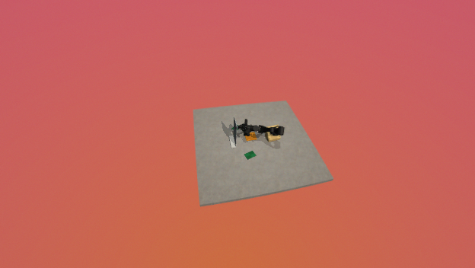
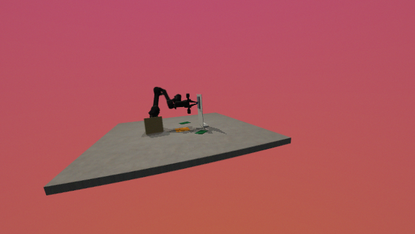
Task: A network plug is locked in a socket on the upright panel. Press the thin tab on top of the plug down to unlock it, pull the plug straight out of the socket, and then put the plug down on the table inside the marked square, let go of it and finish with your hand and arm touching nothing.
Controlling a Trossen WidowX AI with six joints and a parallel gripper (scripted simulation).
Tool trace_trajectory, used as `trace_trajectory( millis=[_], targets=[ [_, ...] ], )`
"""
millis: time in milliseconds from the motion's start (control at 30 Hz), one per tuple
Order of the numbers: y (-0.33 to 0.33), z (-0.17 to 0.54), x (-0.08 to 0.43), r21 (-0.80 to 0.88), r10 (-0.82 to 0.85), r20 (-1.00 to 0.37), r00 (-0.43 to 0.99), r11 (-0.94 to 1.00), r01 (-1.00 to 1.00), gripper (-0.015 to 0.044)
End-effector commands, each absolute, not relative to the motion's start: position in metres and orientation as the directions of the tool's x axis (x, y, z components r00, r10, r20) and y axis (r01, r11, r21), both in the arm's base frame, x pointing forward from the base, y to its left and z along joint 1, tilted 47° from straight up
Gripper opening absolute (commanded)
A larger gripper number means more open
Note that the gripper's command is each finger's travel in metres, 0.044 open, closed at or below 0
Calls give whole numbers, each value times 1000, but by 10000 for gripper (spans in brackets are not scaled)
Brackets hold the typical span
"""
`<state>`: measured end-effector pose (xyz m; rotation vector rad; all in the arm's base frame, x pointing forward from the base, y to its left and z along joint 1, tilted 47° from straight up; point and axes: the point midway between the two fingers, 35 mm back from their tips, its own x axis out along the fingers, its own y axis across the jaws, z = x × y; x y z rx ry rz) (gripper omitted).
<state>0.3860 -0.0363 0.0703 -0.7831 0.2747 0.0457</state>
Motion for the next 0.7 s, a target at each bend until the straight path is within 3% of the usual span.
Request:
trace_trajectory(
  millis=[0,667],
  targets=[
    [-37,69,386,-687,-64,-265,962,713,-141,9],
    [-37,70,377,-687,-64,-265,962,713,-142,0]
  ],
)
